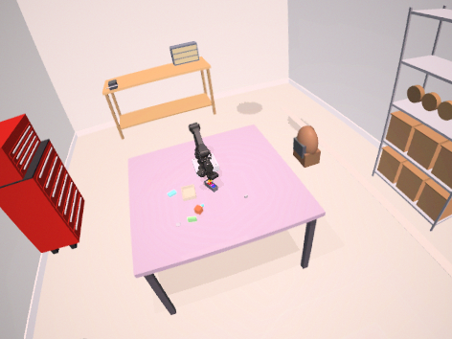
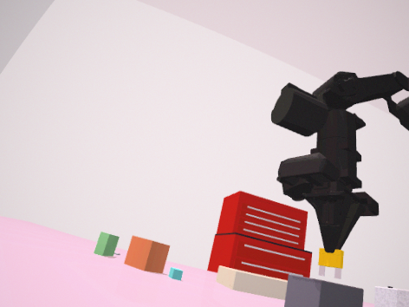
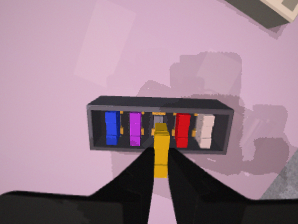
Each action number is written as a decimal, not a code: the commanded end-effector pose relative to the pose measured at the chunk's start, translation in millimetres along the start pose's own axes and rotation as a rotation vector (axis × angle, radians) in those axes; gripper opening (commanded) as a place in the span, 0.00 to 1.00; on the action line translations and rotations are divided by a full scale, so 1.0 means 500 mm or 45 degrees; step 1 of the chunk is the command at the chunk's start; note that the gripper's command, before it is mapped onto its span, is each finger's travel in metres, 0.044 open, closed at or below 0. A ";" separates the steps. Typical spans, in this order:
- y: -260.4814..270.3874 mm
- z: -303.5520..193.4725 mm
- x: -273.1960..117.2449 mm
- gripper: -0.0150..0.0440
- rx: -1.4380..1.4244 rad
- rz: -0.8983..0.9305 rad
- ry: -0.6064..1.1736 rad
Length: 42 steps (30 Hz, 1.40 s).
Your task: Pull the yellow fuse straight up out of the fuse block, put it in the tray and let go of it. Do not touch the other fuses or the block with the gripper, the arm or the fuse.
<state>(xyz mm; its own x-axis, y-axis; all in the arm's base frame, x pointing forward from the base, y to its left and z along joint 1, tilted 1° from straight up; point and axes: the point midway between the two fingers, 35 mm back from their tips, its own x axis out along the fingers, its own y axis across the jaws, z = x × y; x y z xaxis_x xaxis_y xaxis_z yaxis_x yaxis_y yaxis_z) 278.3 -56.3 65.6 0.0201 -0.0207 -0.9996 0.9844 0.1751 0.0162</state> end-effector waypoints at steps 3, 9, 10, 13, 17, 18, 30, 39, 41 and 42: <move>0.000 0.001 -0.020 0.25 0.007 0.000 -0.004; 0.000 0.000 -0.036 0.25 0.007 0.000 -0.004; 0.000 0.000 -0.038 0.25 0.007 0.000 -0.004; -0.002 0.015 -0.038 0.25 0.007 0.000 -0.004; -0.007 0.057 -0.039 0.25 0.007 0.000 -0.006; -0.009 0.067 -0.039 0.25 0.007 0.000 -0.006; -0.048 0.191 -0.042 0.25 0.007 -0.002 -0.012; -0.098 0.281 -0.043 0.25 0.007 -0.005 -0.017; -0.111 0.300 -0.043 0.25 0.007 -0.006 -0.018; -0.118 0.309 -0.043 0.25 0.007 -0.006 -0.019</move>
<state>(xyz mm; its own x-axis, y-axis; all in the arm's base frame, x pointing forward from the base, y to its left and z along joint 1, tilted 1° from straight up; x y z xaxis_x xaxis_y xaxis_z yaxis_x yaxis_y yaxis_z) 254.6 -203.8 91.1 0.0239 -0.0407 -0.9989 0.9858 0.1668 0.0168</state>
